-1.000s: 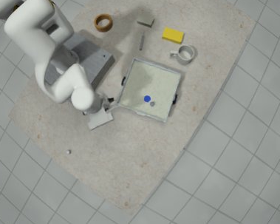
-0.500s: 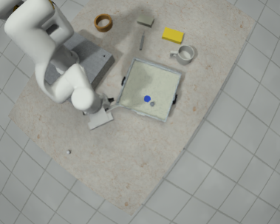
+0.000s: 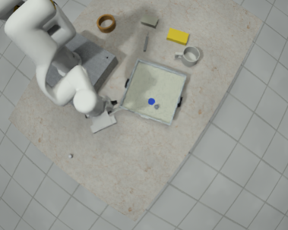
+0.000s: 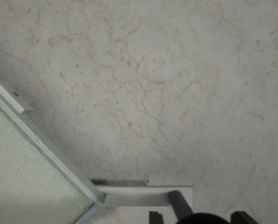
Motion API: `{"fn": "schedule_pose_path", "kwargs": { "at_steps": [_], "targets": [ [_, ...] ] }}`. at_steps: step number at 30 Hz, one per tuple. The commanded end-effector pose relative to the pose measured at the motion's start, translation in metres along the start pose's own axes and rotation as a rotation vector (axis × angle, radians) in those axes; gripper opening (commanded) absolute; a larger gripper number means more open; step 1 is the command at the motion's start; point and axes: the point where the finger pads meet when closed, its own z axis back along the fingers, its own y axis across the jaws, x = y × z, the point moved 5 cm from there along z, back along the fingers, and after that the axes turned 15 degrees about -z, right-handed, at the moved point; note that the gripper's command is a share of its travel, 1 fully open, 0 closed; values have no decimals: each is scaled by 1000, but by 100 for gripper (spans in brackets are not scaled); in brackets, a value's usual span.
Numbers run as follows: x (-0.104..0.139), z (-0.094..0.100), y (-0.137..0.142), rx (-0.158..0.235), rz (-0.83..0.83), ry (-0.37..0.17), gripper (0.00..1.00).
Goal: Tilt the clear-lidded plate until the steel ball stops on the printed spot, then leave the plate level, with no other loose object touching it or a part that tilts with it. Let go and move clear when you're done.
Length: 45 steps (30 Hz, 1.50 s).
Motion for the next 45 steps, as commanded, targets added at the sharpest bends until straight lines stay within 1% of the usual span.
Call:
{"fn": "schedule_pose_path", "kwargs": {
  "at_steps": [1, 31, 45],
  "targets": [
    [-1, 1, -1, -2, 1, 3, 0],
    [1, 0, 0, -2, 1, 3, 0],
    [-3, 1, -1, -2, 0, 3, 0]
  ]
}}
